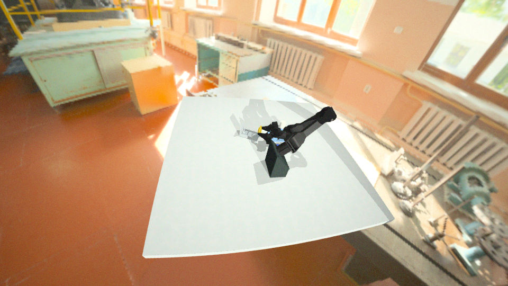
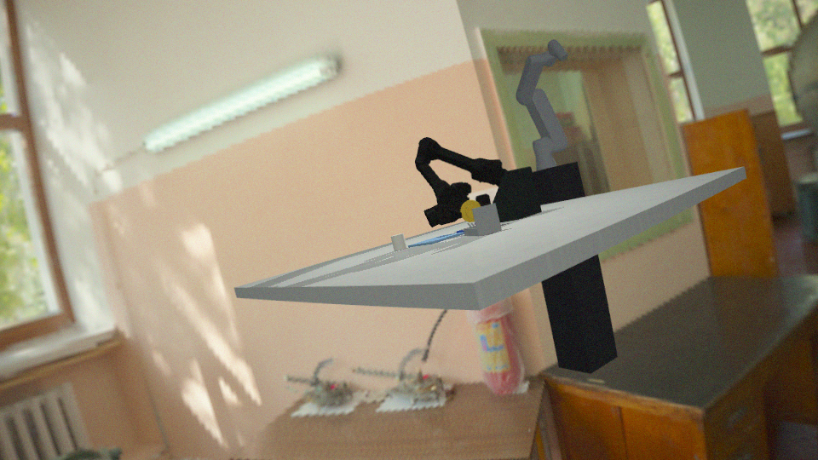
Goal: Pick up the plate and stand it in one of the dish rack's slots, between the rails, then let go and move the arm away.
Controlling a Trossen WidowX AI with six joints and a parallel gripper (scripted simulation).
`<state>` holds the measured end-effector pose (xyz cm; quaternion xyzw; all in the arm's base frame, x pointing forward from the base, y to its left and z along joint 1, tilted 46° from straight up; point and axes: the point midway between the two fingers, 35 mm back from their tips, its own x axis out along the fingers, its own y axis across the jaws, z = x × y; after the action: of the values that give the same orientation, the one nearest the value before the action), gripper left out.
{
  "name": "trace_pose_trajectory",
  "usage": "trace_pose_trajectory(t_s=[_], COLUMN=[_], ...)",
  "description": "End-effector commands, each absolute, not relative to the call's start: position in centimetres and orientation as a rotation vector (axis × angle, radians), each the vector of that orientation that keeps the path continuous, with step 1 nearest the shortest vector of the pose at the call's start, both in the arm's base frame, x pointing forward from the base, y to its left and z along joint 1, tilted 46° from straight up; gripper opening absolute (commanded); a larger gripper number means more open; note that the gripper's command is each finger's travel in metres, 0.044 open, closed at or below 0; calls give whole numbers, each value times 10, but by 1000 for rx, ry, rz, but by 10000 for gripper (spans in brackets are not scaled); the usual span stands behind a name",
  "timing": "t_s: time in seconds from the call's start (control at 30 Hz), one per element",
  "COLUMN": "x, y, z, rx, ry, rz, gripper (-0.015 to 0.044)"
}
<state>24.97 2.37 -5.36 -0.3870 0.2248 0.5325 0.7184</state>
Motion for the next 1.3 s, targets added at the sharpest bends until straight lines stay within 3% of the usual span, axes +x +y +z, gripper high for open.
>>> trace_pose_trajectory(t_s=[0.0, 1.27], x=[251, 264], y=[28, 35], z=[-57, -88], rx=[-851, -852], ry=[503, 511], rz=[1180, 1180], gripper=[0, 0])
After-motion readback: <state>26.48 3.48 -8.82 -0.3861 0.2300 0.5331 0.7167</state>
